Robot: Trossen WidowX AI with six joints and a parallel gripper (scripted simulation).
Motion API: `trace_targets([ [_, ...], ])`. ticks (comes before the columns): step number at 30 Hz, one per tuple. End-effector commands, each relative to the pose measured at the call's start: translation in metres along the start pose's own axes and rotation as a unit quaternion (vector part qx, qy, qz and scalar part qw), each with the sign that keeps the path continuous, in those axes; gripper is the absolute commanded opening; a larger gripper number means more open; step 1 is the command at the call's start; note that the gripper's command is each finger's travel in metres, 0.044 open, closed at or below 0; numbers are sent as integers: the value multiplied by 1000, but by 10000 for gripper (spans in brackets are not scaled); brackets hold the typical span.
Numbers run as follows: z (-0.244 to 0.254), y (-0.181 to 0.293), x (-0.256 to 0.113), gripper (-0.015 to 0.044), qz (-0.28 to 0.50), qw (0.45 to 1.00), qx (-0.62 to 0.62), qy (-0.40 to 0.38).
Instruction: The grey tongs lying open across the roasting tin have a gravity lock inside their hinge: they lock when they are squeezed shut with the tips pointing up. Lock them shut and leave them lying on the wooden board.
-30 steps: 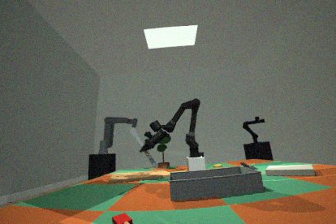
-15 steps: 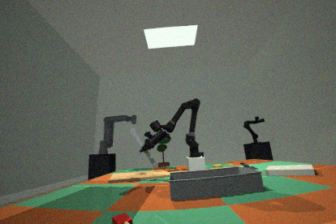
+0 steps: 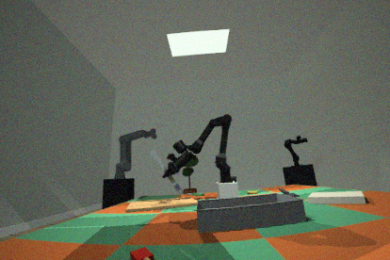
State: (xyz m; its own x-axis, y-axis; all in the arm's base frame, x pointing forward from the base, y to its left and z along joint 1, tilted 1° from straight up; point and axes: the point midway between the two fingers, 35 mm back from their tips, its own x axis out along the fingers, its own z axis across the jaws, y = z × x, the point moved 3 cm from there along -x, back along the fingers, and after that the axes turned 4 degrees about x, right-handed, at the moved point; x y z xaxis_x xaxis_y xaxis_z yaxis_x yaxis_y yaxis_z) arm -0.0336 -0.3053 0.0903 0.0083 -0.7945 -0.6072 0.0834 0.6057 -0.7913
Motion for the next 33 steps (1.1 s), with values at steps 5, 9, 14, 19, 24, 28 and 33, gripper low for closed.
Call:
trace_targets([
  [5,-1,-15,10,-150,39,999,5,3],
  [9,-1,-19,14,-150,69,998,7,5],
  [14,-1,-24,20,-150,105,994,8,8],
  [19,-1,-28,24,-150,142,990,9,10],
  [24,-1,-33,27,-150,179,984,10,13],
  [28,-1,-36,29,-150,208,978,10,15],
  [33,0,-40,30,-150,244,970,10,17],
])
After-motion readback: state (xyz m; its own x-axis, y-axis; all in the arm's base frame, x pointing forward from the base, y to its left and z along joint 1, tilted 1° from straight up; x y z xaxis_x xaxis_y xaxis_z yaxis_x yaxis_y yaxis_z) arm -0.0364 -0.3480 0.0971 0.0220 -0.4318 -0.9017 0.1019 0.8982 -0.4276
